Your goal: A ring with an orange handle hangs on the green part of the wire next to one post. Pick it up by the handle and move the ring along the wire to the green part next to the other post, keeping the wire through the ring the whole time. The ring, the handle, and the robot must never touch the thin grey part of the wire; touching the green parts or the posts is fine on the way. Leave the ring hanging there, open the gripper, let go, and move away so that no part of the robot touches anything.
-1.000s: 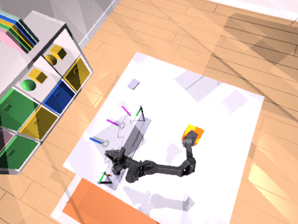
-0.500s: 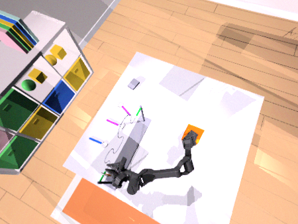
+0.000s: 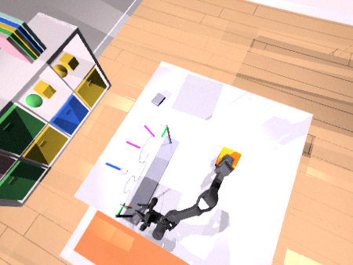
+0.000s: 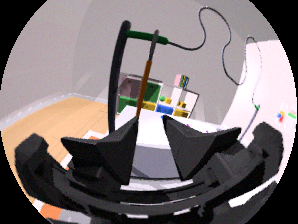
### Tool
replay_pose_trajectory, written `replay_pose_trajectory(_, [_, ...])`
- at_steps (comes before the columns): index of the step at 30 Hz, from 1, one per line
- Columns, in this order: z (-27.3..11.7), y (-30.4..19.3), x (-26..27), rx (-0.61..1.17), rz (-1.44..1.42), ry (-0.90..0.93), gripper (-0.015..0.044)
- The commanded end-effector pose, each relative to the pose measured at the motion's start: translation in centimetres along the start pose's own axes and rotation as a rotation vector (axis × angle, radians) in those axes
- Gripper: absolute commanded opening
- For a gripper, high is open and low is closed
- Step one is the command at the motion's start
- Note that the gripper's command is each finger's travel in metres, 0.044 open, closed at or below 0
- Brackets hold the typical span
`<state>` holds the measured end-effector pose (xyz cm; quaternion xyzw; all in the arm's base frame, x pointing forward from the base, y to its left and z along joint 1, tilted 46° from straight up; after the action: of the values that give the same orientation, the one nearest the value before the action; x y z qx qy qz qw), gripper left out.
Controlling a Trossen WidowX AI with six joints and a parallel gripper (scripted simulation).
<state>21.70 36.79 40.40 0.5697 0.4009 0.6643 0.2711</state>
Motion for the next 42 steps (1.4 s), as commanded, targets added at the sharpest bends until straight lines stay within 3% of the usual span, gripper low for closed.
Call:
replay_pose_trajectory(1, [-2.5,-4.5,2.4,0.012,0.170,-0.020,0.0160])
replay_pose_trajectory(5, [-4.4,-7.1,4.1,0.016,0.268,-0.030,0.0160])
replay_pose_trajectory(14, [-4.6,-7.2,4.3,0.016,0.274,-0.031,0.0160])
replay_pose_trajectory(22, [0.2,-2.6,2.9,0.012,0.273,-0.027,0.0160])
replay_pose_trajectory(42, [2.2,-2.5,3.0,0.011,0.272,-0.026,0.0160])
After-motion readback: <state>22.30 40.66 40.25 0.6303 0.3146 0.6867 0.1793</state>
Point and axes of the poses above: the point midway between the two fingers, 35 mm back from their tips, its own z axis out along the fingers, its own x axis across the jaws, y = z × x, the point moved 6 cm from there along -z, back along the fingers
